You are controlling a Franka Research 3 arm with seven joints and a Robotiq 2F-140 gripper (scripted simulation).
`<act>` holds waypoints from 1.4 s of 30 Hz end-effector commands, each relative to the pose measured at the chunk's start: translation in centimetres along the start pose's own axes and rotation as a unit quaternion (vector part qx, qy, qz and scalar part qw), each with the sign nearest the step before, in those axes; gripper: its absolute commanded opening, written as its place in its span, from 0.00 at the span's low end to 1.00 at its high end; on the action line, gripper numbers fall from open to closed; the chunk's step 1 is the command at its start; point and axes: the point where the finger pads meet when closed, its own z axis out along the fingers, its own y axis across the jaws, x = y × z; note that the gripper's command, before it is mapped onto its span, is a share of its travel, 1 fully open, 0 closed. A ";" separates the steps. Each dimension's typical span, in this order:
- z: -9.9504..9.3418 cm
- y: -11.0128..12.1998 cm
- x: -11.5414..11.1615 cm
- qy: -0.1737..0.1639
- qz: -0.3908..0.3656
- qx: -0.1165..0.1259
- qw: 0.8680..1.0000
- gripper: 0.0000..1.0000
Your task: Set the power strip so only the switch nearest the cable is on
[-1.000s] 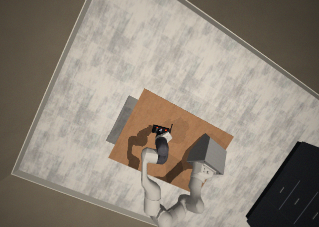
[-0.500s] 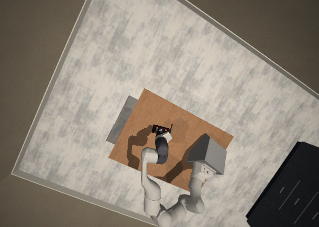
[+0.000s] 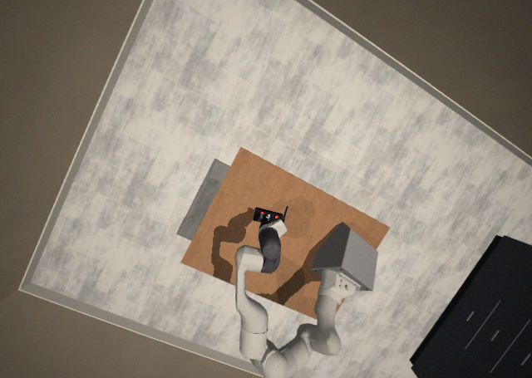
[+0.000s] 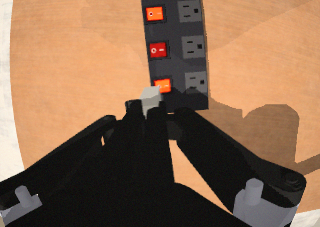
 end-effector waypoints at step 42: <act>3.2 0.0 0.1 0.002 0.002 -0.001 1.000 0.00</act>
